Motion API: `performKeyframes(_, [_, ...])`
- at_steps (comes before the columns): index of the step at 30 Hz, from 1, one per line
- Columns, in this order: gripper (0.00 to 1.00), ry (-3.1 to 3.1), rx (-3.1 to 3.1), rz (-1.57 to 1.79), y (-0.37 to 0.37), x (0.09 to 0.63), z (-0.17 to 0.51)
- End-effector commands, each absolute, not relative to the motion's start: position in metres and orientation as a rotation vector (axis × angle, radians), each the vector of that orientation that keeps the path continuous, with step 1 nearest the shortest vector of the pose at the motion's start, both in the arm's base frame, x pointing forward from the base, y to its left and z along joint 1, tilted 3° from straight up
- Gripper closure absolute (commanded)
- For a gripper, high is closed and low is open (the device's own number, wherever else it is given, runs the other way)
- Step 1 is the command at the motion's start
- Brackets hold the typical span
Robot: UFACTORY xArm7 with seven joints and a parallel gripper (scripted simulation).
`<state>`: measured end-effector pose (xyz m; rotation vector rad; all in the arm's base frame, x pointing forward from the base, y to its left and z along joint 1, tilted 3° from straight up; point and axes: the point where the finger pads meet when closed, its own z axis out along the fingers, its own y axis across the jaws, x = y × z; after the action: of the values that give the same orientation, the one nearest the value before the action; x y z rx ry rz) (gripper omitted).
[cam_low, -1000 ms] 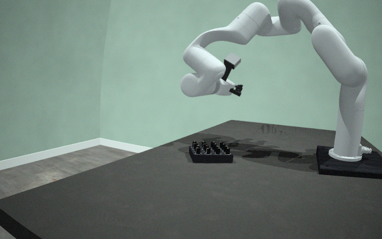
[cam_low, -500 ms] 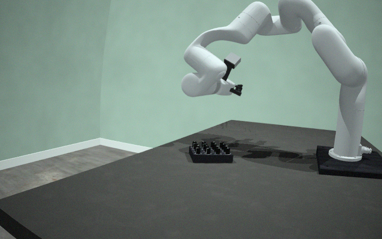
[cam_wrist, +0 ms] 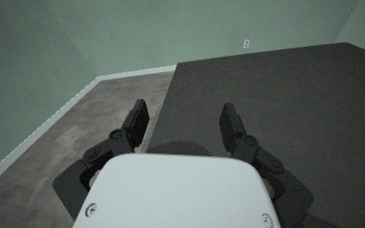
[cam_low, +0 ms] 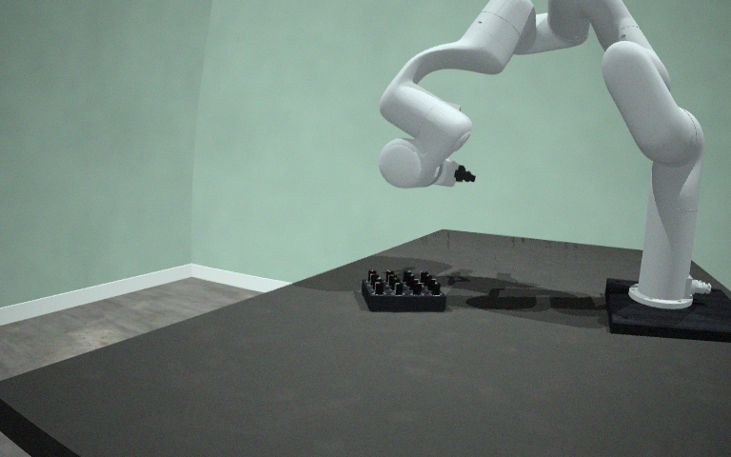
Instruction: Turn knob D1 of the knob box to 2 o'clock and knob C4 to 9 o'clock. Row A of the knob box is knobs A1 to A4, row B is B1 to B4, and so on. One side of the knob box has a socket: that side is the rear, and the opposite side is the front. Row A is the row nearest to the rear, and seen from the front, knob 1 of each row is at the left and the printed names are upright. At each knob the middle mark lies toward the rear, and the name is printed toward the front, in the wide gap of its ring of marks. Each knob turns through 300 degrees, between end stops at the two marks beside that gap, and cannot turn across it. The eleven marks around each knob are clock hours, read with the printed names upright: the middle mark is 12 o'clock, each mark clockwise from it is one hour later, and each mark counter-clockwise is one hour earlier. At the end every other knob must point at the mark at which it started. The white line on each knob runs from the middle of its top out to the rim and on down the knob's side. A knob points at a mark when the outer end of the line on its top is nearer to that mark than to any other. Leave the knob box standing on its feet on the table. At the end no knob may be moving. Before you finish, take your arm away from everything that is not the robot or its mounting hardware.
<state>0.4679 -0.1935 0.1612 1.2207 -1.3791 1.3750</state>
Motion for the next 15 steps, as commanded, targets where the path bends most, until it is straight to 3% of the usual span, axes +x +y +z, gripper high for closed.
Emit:
performKeyframes(1, [0.0, -1.312, 1.397, 1.346, -0.177, 0.467, 0.157])
performKeyframes(15, [0.0, -1.073, 1.832, 1.224, -0.13, 0.46, 0.142])
